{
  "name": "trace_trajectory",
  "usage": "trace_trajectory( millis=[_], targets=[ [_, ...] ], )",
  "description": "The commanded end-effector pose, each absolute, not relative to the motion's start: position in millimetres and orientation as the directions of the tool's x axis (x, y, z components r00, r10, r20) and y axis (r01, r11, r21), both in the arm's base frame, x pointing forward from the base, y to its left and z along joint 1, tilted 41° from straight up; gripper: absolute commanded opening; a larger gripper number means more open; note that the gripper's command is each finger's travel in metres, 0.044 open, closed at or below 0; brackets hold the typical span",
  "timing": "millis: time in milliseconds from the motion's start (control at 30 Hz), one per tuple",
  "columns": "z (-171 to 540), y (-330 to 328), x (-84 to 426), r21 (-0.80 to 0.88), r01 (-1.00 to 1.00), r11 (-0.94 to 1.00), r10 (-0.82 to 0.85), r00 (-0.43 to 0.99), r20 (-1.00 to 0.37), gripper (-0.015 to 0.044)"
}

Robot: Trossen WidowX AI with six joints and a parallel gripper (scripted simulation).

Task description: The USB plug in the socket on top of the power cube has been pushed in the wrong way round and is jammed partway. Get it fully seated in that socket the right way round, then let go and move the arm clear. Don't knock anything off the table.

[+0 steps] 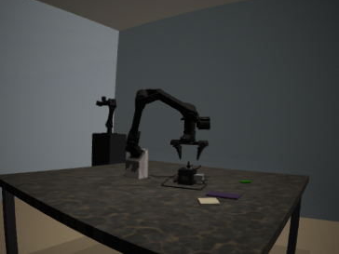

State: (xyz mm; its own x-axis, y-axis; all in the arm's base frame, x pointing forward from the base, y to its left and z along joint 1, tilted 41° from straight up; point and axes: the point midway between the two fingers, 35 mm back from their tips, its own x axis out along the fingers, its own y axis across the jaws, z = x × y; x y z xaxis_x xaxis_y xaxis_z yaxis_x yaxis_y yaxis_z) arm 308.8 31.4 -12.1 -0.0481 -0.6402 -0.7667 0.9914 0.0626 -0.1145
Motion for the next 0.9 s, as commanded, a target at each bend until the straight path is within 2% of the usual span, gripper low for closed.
trace_trajectory(
  millis=[0, 500, 867],
  targets=[
    [-15.9, 27.1, 307.4, -0.121, 0.991, 0.065, -0.645, -0.051, -0.763, 0.044],
    [-24.1, 20.1, 306.8, -0.121, 0.991, 0.065, -0.645, -0.051, -0.763, 0.044],
    [-23.0, 21.6, 307.7, -0.116, 0.991, 0.061, -0.641, -0.05, -0.766, 0.0151]
  ],
)
